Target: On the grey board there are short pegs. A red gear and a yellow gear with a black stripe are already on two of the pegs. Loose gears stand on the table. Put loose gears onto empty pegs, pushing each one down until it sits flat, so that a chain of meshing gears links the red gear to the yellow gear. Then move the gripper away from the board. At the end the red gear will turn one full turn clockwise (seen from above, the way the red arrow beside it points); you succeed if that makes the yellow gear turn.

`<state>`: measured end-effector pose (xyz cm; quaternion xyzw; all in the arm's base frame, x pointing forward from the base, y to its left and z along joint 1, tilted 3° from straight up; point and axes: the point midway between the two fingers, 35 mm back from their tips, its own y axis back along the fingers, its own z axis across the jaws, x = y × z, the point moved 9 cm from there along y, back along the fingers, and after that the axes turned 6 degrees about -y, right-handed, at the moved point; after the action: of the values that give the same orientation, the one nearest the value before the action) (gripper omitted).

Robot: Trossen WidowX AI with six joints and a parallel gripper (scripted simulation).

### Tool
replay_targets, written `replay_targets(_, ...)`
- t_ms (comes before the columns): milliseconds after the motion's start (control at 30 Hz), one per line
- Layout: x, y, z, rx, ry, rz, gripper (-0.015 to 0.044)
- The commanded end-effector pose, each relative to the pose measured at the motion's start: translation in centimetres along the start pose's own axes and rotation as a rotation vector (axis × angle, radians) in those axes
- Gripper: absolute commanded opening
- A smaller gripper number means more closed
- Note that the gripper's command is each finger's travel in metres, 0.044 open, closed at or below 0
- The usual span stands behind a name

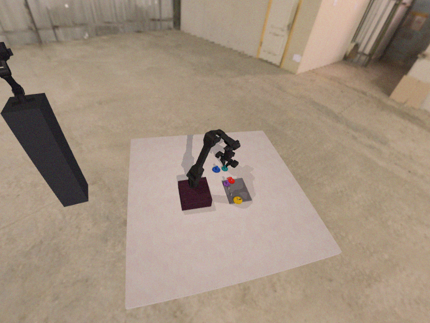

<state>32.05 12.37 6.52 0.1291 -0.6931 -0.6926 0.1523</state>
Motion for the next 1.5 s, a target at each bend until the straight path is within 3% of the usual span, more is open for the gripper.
replay_targets(0,0.0,0.0,0.0,-0.002,-0.003,-0.002,0.0)
replay_targets(1467,-0.6,12.0,-0.1,-0.001,-0.003,-0.004,0.0)
